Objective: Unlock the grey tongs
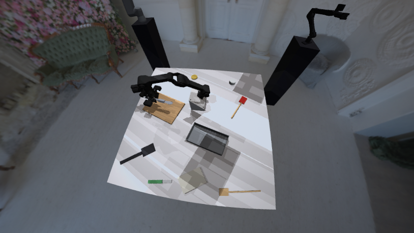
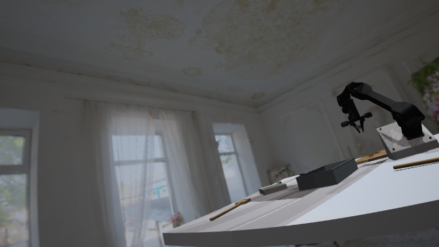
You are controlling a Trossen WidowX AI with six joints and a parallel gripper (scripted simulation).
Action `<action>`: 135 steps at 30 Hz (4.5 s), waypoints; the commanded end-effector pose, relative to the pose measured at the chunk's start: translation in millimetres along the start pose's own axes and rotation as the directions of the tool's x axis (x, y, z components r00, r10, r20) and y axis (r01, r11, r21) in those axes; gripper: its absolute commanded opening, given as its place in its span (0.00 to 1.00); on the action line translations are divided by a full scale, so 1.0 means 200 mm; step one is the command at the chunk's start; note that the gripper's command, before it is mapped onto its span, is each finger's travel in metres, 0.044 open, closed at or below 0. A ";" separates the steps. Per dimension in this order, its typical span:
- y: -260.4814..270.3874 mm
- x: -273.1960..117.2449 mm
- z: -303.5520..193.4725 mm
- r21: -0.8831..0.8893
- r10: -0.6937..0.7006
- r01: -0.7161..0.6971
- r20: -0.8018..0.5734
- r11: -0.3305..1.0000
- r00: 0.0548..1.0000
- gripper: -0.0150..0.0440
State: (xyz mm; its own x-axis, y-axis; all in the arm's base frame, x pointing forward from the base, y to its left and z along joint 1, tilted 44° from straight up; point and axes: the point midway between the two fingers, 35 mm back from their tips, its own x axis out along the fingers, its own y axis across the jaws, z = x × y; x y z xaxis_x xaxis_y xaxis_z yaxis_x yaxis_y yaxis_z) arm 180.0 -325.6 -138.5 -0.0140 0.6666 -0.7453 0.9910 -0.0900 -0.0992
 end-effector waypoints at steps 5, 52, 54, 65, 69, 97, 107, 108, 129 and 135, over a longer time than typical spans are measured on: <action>-0.25 0.04 0.16 0.166 -0.005 0.006 -0.006 0.986 1.000 0.00; -0.17 0.01 0.24 0.136 -0.158 0.099 0.547 0.986 0.822 0.00; -0.17 0.01 0.24 0.137 -0.161 0.100 0.572 0.985 0.804 0.00; -0.17 -0.02 0.21 0.147 -0.170 0.093 0.702 0.985 0.692 0.00; -0.17 -0.04 0.19 0.151 -0.170 0.086 0.743 0.985 0.647 0.00; -0.21 -0.12 0.01 0.163 -0.154 0.007 0.920 0.987 0.359 0.00; -0.21 -0.12 0.01 0.163 -0.154 0.007 0.920 0.987 0.359 0.00; -0.21 -0.12 0.01 0.163 -0.154 0.007 0.920 0.987 0.359 0.00; -0.21 -0.12 0.01 0.163 -0.154 0.007 0.920 0.987 0.359 0.00; -0.20 -0.11 0.02 0.163 -0.156 0.013 0.913 0.987 0.378 0.00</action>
State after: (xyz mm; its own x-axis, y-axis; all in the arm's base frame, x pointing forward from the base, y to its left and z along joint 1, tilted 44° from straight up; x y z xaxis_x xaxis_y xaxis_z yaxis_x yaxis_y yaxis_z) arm 138.6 -337.9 -119.5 -0.2801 -0.4172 -0.8646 0.9565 -0.1976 -0.2146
